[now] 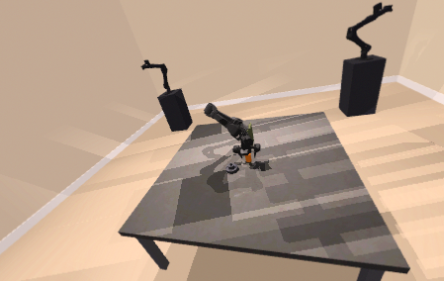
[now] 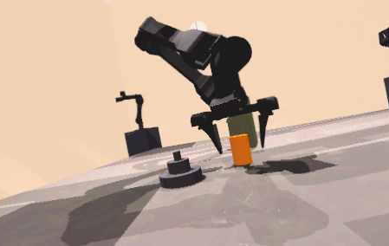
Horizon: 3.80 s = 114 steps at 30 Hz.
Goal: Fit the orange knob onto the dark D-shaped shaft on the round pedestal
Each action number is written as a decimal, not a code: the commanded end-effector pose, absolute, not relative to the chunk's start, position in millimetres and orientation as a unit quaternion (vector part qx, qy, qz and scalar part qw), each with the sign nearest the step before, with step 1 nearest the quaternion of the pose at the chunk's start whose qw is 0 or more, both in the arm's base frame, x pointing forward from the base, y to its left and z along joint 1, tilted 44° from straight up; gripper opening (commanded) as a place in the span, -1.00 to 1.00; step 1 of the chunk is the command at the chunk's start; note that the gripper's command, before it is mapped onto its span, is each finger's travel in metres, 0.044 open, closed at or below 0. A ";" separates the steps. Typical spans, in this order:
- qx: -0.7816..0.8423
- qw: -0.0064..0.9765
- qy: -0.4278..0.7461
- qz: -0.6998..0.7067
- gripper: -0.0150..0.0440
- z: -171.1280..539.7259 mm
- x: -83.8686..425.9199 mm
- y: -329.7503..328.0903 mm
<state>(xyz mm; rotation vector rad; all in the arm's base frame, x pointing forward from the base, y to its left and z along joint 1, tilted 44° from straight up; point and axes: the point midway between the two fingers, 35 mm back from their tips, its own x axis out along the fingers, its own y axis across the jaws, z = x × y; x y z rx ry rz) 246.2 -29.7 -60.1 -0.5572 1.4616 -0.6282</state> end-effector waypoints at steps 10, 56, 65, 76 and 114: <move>-0.252 0.662 0.648 -0.279 1.00 -72.3 243.1 -43.4; -0.248 0.663 0.650 -0.275 -0.49 24.7 253.8 56.6; -0.245 0.665 0.652 -0.271 -0.49 29.5 270.4 41.1; -0.243 0.666 0.653 -0.268 -0.49 37.2 289.5 19.4; -0.252 0.664 0.646 -0.281 -0.49 67.0 332.1 -66.7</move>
